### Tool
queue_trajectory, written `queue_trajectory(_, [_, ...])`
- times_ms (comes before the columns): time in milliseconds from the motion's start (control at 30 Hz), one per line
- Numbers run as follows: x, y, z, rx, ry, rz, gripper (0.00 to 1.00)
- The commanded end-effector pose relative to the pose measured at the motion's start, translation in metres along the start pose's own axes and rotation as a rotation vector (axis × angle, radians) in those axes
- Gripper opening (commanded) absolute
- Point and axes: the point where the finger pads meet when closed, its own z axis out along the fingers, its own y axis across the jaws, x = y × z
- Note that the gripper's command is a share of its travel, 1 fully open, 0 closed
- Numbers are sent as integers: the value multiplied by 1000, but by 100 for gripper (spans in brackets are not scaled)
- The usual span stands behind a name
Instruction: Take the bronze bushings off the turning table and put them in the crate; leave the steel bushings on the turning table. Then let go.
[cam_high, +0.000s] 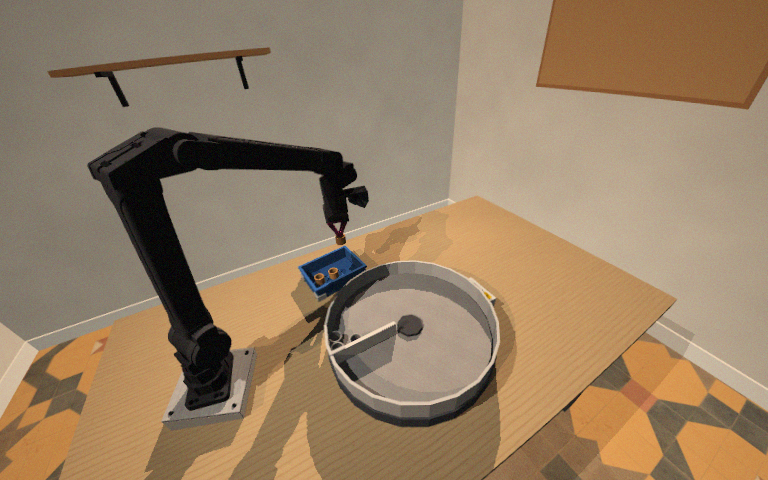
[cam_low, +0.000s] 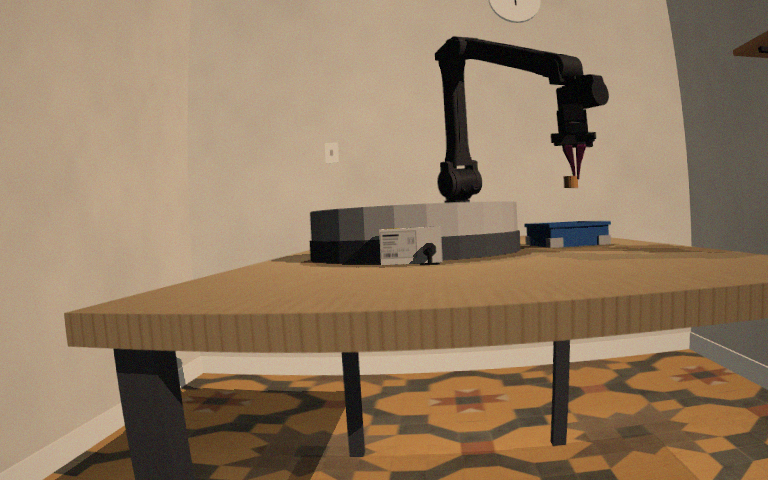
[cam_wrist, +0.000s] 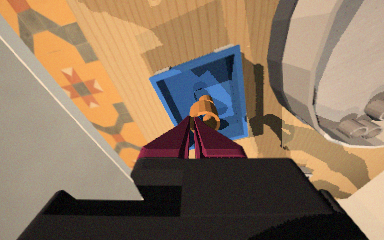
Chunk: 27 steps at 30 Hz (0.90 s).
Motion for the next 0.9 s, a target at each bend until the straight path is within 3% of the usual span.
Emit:
queue_trajectory(0, [-16,20,-19,-33,-39,6,0])
queue_trajectory(400, [-20,23,-16,-46,-53,8,0])
queue_trajectory(467, [-4,8,11,-6,-12,4,0])
queue_trajectory(567, [-7,5,26,-5,-11,5,0])
queue_trajectory(633, [-7,5,26,-5,-11,5,0])
queue_trajectory(867, [-9,2,65,-4,-11,2,0])
